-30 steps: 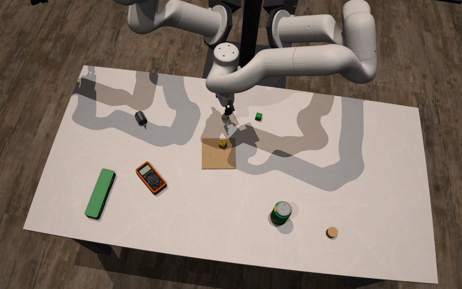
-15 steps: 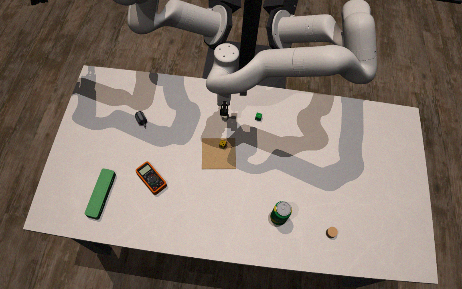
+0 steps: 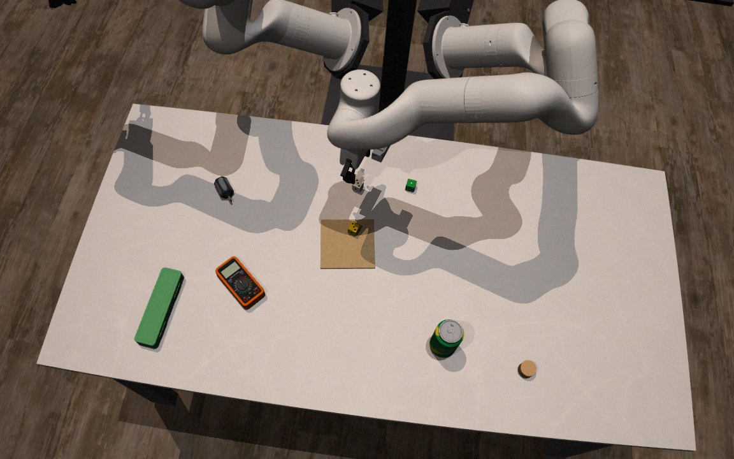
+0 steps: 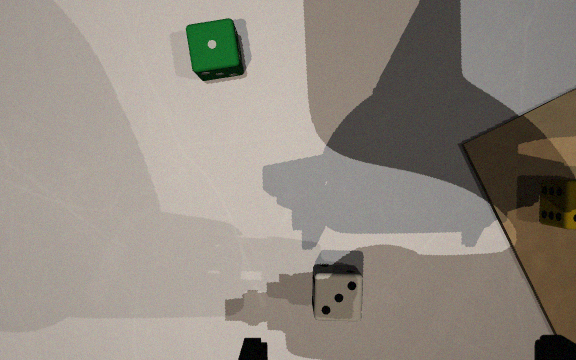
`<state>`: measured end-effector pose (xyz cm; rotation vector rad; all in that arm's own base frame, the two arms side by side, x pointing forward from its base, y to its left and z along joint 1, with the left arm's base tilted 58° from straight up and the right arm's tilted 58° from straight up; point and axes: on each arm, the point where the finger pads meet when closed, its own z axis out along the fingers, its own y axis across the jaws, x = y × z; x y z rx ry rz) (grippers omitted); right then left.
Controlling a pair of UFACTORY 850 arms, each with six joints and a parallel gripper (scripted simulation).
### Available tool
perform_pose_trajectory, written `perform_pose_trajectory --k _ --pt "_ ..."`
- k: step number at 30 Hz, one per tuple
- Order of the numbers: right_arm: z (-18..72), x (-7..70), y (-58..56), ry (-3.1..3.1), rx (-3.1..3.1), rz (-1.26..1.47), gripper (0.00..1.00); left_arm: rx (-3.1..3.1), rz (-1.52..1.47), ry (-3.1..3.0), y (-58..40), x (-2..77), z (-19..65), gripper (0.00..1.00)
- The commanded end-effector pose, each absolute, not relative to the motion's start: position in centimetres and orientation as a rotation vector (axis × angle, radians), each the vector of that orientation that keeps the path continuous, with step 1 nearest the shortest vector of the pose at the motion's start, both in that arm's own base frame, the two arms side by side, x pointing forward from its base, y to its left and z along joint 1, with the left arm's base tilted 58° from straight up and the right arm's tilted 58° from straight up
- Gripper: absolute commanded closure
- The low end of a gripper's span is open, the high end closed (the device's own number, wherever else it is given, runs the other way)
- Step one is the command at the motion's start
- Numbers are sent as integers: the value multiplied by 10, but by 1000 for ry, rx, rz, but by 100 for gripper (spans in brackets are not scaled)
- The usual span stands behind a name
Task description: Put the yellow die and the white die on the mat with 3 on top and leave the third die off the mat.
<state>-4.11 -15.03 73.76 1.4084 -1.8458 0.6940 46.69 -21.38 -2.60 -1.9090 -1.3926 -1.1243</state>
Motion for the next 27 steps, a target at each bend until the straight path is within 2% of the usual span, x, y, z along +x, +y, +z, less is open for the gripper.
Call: perform_pose_trajectory --k 1,27 --pt "738 -41 -150 -1844 1407 695 0 -1983 -1033 -1204 -213 467 -27 0" --pt "738 -41 -150 -1844 1407 695 0 -2151 -679 -461 -205 466 -31 0"
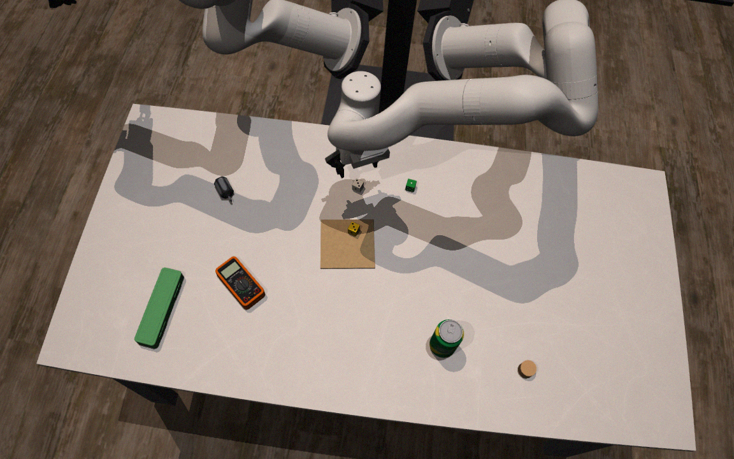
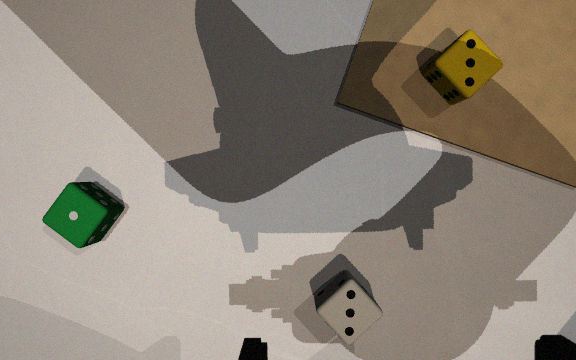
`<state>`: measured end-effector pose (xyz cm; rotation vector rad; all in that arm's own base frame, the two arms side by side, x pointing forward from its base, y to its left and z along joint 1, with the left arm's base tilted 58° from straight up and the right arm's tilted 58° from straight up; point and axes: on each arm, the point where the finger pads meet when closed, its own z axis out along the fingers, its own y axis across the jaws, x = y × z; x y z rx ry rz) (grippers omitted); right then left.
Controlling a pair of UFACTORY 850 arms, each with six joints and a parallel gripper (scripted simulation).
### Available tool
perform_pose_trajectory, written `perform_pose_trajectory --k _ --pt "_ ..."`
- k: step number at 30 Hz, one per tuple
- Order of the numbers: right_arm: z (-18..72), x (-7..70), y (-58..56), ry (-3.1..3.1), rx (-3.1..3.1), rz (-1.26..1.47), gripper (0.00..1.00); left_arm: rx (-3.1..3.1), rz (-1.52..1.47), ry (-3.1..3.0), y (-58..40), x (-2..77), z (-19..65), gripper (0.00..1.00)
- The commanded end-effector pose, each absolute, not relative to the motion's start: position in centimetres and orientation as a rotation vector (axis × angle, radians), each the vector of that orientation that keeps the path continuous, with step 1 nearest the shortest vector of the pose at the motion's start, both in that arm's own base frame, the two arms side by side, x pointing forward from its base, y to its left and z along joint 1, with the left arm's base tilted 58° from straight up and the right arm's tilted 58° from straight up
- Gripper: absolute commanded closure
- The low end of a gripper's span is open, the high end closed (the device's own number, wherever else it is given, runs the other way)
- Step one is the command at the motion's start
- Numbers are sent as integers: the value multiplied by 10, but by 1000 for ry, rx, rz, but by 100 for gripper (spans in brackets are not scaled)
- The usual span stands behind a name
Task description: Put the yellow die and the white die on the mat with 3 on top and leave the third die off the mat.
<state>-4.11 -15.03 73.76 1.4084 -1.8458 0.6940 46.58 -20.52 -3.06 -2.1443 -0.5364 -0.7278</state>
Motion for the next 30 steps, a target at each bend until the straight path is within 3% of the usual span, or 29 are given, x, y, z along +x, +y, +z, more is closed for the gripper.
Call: perform_pose_trajectory --k 1,30 --pt "738 -41 -150 -1844 1407 695 0 -2157 -637 -379 -205 466 -31 0" --pt "738 -41 -150 -1844 1407 695 0 -2079 -188 451 -196 464 -36 0"
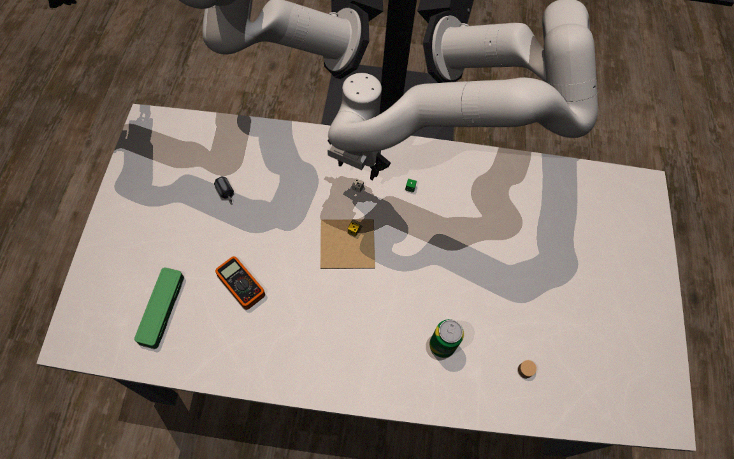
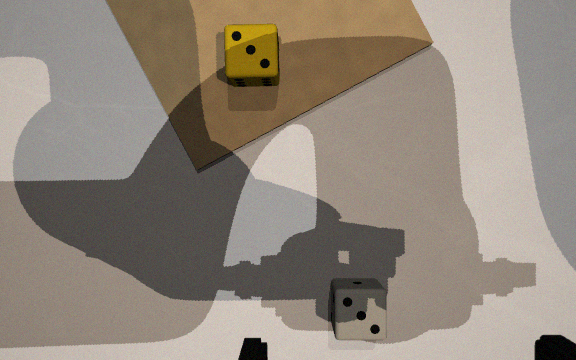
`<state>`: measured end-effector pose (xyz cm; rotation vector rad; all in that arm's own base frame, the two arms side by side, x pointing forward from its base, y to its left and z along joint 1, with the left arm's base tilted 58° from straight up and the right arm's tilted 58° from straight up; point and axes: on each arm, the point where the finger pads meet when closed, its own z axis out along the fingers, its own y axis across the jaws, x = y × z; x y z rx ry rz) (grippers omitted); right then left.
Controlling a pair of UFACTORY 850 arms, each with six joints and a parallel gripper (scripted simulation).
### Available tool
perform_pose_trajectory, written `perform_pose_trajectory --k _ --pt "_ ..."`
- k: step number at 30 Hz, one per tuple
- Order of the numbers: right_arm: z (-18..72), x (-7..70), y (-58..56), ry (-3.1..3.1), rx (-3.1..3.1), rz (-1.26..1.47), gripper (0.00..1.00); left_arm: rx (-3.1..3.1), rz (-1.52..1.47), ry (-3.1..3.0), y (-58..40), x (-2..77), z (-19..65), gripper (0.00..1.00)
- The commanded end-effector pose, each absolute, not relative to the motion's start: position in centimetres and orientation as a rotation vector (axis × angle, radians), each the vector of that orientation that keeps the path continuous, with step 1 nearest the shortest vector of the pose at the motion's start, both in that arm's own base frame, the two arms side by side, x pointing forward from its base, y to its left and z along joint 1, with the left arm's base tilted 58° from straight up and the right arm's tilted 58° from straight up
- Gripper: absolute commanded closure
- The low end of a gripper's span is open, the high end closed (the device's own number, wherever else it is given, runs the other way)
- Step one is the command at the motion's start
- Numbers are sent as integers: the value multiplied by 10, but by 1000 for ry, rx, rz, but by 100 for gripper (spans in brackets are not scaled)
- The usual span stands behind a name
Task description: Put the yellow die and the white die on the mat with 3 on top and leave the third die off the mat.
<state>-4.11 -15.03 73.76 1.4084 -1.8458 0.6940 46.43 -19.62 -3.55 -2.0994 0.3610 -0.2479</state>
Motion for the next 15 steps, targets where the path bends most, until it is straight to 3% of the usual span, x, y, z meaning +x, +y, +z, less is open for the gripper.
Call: perform_pose_trajectory --k 1,9,10,15 --pt "738 -41 -150 -1844 1407 695 0 -2076 -182 461 -196 464 -36 0" --pt "738 -41 -150 -1844 1407 695 0 -2071 -171 480 -196 464 -36 0" --pt "738 -41 -150 -1844 1407 695 0 -2071 -171 480 -196 464 -36 57" --pt "738 -41 -150 -1844 1407 695 0 -2071 -171 480 -196 464 -36 57"
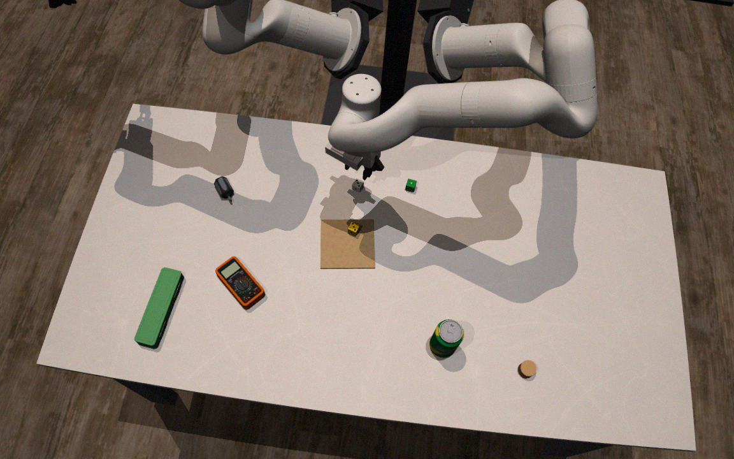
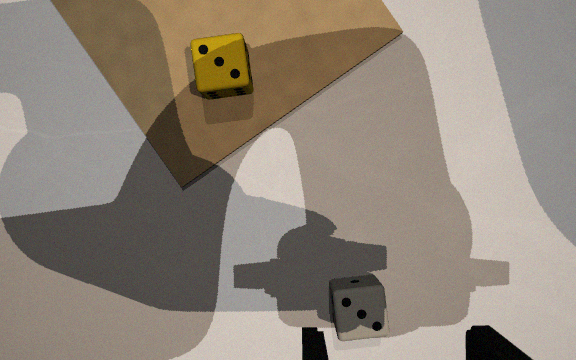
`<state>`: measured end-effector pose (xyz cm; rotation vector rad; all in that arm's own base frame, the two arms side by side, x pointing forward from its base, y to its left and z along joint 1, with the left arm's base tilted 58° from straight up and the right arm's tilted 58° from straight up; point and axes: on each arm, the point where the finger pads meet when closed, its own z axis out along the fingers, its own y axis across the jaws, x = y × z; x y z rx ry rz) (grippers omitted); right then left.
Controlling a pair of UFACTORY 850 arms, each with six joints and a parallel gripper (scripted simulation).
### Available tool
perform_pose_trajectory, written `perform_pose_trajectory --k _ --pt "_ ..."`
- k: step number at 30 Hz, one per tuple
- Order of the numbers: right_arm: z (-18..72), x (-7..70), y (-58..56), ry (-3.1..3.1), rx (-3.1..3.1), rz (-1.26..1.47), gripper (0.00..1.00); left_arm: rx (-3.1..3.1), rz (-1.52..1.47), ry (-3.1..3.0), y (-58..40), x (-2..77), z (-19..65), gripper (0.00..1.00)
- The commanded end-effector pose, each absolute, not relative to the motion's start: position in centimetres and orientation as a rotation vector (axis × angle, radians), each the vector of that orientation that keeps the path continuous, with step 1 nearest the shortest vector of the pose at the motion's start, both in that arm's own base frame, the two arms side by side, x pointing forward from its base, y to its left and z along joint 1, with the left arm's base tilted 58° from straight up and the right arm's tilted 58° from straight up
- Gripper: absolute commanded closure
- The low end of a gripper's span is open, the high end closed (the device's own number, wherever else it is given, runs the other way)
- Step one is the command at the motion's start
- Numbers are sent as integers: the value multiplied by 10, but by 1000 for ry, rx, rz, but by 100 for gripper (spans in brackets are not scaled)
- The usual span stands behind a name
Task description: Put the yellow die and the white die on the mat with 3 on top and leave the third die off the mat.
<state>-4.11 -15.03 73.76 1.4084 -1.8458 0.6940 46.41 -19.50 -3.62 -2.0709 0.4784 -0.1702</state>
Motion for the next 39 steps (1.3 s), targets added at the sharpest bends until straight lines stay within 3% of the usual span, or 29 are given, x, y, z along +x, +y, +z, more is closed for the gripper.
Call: perform_pose_trajectory --k 1,39 --pt "738 -41 -150 -1844 1407 695 0 -2071 -171 480 -196 464 -36 57" --pt "738 -41 -150 -1844 1407 695 0 -2072 -174 475 -183 469 -45 57"
